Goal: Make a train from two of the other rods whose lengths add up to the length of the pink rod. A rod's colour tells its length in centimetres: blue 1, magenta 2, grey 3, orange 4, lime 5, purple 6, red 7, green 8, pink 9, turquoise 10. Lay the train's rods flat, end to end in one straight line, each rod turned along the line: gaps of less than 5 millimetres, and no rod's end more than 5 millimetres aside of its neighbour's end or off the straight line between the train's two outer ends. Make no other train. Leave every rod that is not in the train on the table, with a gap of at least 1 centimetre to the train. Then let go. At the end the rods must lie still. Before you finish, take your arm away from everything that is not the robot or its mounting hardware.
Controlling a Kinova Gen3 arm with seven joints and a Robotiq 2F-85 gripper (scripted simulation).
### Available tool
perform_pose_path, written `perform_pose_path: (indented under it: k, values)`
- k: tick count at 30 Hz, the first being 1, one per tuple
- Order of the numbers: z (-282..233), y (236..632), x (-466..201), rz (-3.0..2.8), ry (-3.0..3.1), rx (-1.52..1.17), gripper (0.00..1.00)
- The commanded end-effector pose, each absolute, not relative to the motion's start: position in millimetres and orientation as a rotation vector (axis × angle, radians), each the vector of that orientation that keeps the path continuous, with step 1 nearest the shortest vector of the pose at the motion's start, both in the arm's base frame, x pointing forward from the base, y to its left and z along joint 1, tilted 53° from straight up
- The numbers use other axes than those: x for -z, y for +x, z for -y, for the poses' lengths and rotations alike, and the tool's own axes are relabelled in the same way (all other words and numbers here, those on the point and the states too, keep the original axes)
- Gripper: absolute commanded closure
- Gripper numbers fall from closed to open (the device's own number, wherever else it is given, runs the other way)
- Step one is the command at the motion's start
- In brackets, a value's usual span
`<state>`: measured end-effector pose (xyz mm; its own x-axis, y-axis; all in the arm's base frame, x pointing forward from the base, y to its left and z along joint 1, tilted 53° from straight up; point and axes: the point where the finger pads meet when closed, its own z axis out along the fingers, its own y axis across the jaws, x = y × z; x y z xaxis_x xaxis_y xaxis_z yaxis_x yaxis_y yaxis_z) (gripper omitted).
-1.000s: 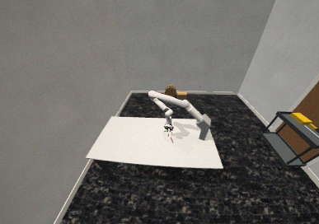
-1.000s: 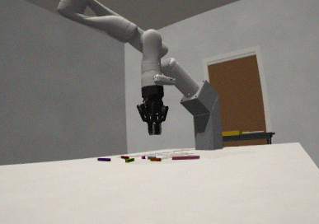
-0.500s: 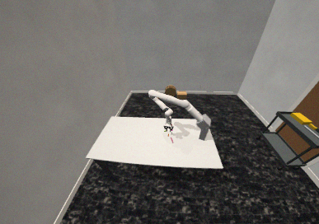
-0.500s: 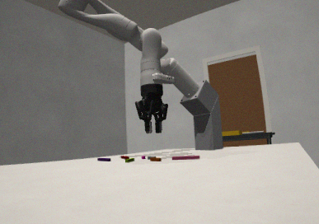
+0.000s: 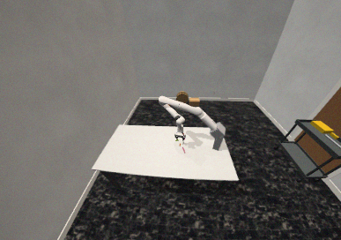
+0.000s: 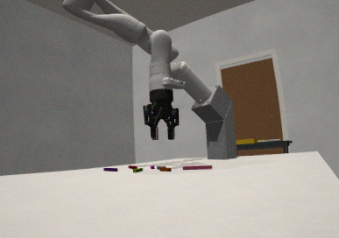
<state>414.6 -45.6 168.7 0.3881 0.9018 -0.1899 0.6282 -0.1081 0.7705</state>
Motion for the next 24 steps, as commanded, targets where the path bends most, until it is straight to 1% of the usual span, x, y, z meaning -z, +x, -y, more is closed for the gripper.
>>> perform_pose_path:
  k: [1,24]
  values:
    - [44.3,414.7,-169.4,-1.333,1.82,-0.424,0.0]
    - [50.4,418.3,-171.9,-1.486,1.679,-0.327,0.0]
